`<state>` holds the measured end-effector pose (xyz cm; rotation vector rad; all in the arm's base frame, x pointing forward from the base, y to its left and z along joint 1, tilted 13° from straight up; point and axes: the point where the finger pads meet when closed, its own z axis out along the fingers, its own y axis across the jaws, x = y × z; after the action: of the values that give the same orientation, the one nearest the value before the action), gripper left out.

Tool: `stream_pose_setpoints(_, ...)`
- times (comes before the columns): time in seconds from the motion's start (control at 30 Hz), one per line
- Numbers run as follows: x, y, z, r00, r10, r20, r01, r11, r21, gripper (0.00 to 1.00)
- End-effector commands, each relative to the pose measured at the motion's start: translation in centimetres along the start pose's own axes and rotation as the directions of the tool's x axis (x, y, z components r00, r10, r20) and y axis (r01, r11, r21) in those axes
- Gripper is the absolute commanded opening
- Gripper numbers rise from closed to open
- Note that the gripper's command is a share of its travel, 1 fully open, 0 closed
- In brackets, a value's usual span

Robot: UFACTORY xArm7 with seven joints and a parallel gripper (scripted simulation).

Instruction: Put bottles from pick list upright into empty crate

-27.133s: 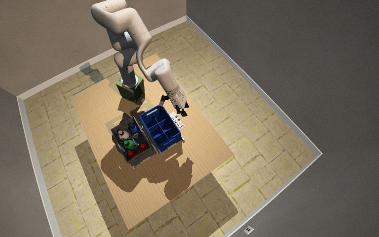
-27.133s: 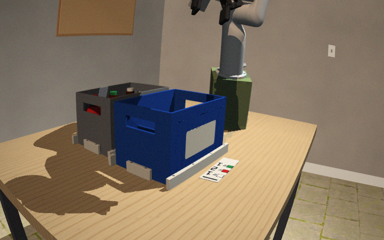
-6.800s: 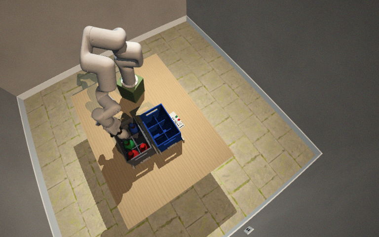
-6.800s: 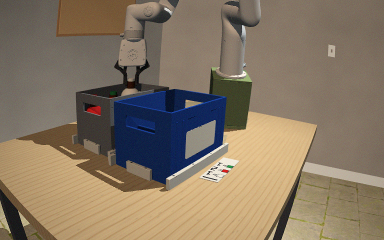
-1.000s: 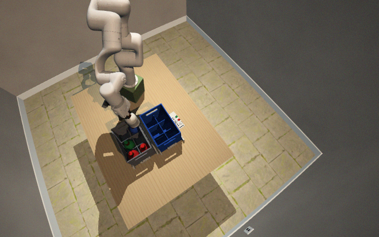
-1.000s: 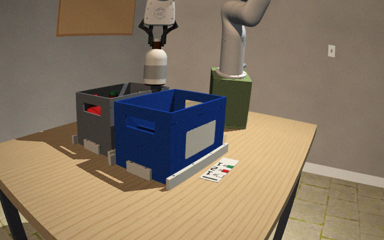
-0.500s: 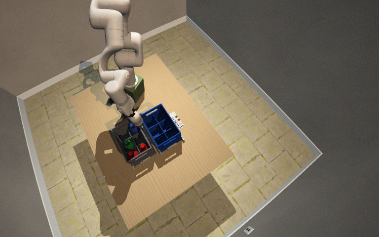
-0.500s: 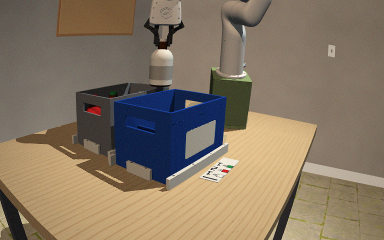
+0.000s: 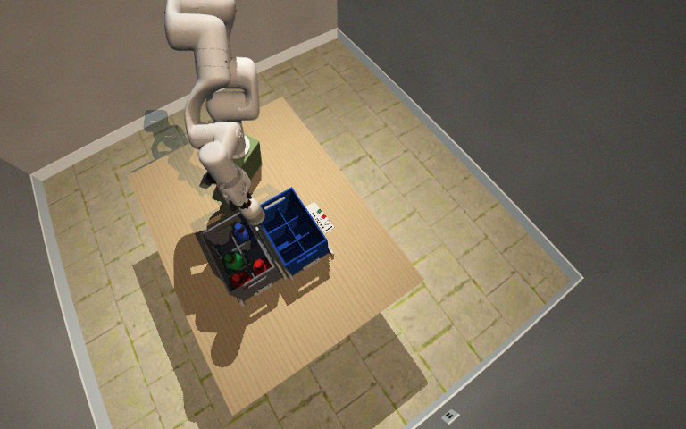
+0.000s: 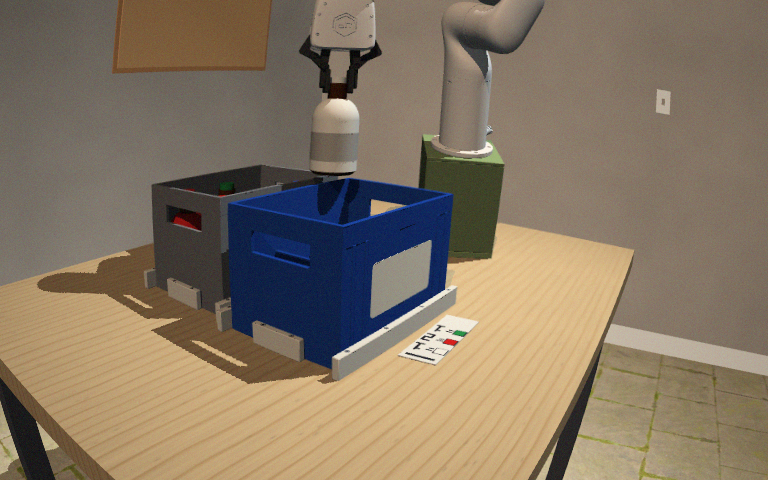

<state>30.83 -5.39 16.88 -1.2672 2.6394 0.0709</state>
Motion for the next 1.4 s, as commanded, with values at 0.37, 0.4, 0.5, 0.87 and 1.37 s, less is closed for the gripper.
stream_pose_setpoints(0.37,-2.0,1.5,-0.1,1.0,0.0,0.002,0.0,1.0,0.004,0.0)
stream_pose_setpoints(0.4,-2.2,1.7,-0.1,1.0,0.0,0.002,0.0,1.0,0.004,0.0)
stream_pose_setpoints(0.5,-2.6,2.1,-0.1,1.0,0.0,0.002,0.0,1.0,0.004,0.0)
stream_pose_setpoints(0.87,-3.9,3.2,-0.1,1.0,0.0,0.002,0.0,1.0,0.004,0.0)
stream_pose_setpoints(1.37,-3.9,3.1,-0.1,1.0,0.0,0.002,0.0,1.0,0.004,0.0)
